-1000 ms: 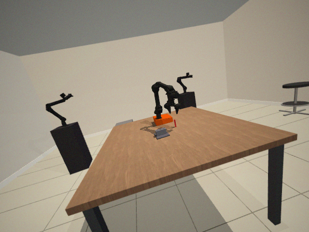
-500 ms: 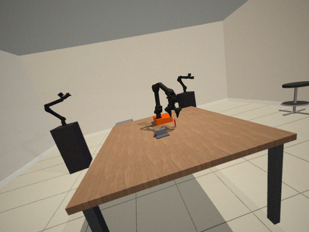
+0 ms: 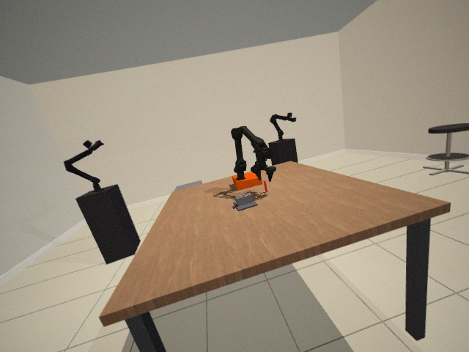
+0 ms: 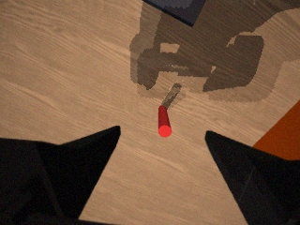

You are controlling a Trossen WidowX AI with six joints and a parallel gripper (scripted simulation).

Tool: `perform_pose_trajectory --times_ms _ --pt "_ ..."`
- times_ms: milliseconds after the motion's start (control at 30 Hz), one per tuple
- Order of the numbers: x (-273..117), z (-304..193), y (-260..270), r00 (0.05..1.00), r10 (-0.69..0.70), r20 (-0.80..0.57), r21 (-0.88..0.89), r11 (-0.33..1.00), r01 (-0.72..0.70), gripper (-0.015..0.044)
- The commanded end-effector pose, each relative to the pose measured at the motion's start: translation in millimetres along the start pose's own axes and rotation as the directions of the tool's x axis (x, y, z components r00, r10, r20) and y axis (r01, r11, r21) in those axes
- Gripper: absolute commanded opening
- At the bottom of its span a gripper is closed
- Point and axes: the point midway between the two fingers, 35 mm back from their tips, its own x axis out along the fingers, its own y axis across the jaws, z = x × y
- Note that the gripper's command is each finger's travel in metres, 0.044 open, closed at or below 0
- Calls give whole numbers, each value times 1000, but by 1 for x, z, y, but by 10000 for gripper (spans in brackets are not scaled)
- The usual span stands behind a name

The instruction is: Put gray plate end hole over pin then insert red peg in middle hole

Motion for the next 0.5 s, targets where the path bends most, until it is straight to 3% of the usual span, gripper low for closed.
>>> perform_pose_trajectory --times_ms 0,467 --pt "8 1 -1 1000 -3 4 5 1000 3 440" --pt "31 1 -2 1000 -3 3 5 1000 3 440"
